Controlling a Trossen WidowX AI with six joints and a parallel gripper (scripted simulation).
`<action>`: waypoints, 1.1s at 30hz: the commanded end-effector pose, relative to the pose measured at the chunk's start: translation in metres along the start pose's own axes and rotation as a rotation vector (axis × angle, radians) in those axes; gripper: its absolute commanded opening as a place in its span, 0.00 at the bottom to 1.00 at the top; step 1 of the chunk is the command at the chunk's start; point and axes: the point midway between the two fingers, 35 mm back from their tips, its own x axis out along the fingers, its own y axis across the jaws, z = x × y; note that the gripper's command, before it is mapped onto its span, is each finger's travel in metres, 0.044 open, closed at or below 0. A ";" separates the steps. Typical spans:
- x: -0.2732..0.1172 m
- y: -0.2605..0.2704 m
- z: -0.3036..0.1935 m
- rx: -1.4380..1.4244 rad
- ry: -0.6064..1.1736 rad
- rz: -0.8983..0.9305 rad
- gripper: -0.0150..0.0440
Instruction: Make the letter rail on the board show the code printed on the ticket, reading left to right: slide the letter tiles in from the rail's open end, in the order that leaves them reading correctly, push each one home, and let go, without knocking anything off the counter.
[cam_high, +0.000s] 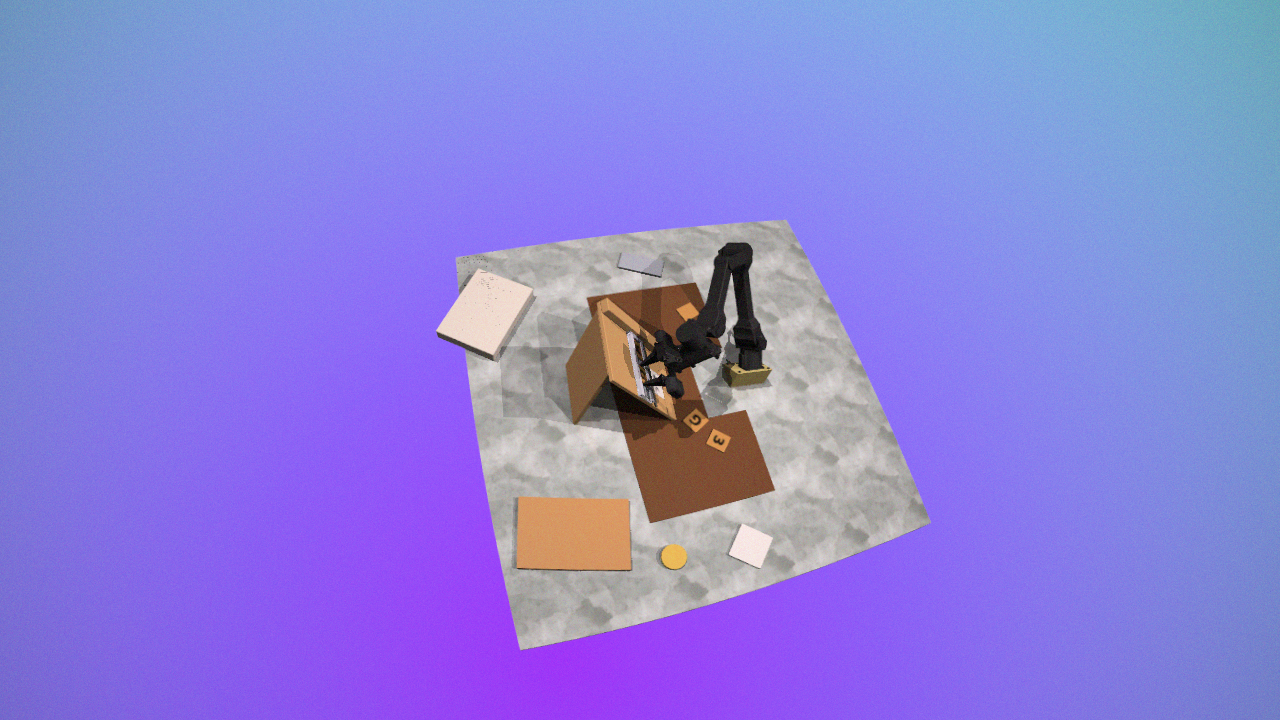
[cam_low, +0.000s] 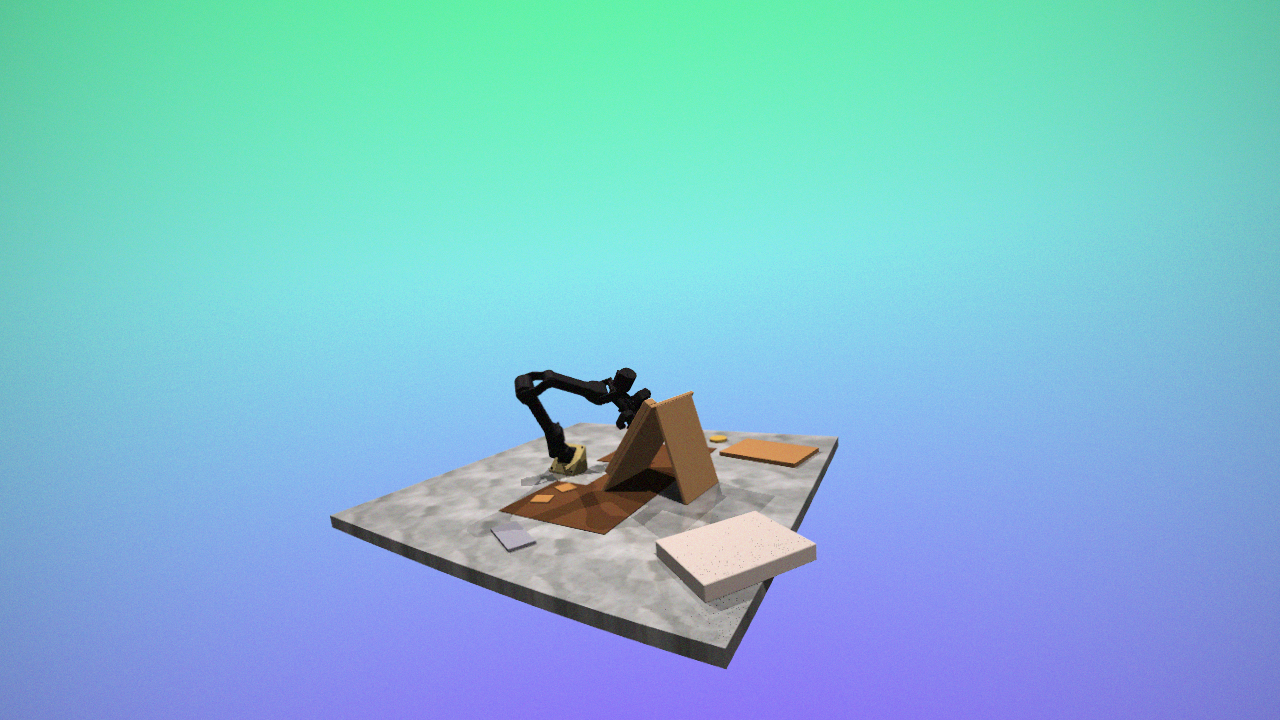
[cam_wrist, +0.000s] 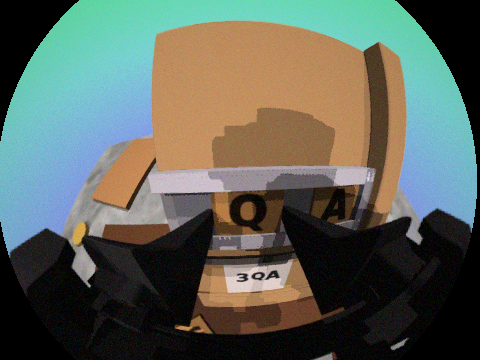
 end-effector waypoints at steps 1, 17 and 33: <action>0.000 -0.002 0.001 0.001 -0.003 0.004 0.25; 0.000 -0.012 0.001 0.000 -0.003 0.004 0.25; 0.000 -0.019 0.000 0.001 -0.001 -0.001 0.34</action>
